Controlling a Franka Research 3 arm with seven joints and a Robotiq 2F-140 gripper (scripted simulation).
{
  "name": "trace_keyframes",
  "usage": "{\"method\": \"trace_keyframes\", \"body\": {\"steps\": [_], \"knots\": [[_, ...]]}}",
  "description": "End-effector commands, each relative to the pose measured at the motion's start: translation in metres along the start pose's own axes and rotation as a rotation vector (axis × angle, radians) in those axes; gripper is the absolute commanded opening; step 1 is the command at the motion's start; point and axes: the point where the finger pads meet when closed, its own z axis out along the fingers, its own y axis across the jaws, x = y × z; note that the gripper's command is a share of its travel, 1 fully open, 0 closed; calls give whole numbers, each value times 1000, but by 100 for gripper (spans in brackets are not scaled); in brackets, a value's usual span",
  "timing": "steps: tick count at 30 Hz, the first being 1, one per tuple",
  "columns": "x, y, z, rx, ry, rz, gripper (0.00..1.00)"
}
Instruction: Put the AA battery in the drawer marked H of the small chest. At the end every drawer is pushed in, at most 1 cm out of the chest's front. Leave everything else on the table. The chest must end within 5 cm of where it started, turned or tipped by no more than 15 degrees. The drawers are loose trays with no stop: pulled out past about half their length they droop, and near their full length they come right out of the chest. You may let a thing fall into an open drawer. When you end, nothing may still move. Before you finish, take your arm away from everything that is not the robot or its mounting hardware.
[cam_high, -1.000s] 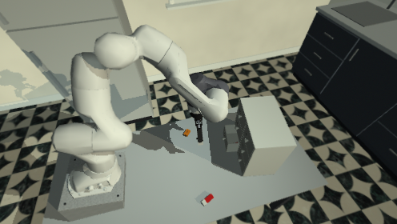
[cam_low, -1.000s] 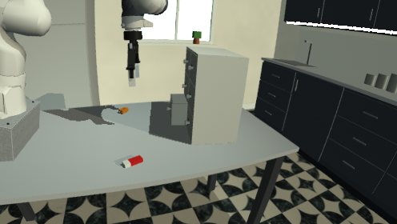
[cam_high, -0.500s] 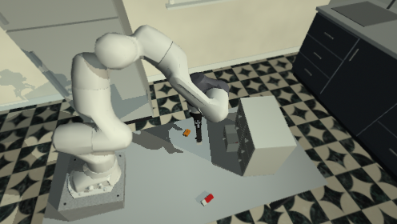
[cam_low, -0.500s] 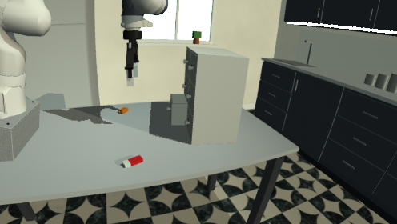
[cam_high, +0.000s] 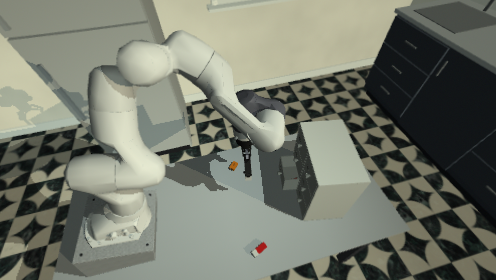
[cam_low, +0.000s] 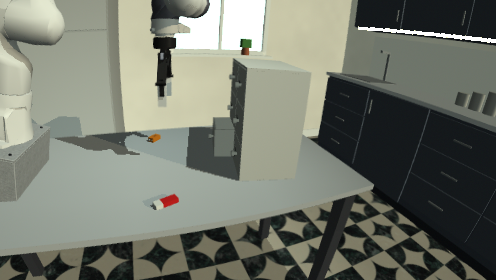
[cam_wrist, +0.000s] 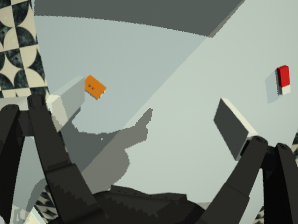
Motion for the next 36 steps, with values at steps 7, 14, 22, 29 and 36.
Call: {"method": "trace_keyframes", "body": {"steps": [7, 14, 22, 29, 36], "knots": [[-26, -8, -17, -1, -2, 4, 100], [-58, -18, -38, 0, -2, 5, 100], [-86, -27, -57, 0, -2, 7, 100], [-87, -27, -57, 0, -2, 7, 100], [-85, -27, -55, 0, 29, 7, 100]]}}
